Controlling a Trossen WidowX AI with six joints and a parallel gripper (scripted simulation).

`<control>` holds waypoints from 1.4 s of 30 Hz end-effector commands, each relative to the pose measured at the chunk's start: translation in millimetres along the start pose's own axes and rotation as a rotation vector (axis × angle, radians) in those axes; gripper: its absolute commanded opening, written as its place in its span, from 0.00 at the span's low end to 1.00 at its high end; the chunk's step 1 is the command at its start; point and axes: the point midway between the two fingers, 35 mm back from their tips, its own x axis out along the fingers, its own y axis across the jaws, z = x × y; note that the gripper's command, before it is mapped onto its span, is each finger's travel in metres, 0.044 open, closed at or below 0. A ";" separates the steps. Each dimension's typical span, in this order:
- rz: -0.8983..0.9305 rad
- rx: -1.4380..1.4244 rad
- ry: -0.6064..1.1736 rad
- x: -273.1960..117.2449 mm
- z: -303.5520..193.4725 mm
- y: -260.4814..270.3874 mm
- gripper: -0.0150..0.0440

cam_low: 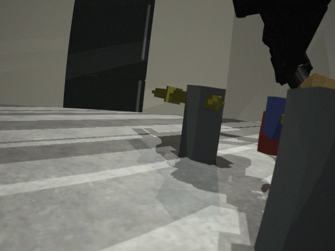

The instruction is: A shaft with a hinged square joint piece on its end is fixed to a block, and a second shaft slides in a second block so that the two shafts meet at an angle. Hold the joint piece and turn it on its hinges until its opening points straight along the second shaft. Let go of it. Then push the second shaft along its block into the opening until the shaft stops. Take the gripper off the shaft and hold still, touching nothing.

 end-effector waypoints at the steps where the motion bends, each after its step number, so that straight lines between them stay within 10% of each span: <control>1: 0.020 0.149 -0.003 0.5 0.9 -1.0 1.00; 42: 0.148 1.470 0.102 10.4 0.6 -5.4 1.00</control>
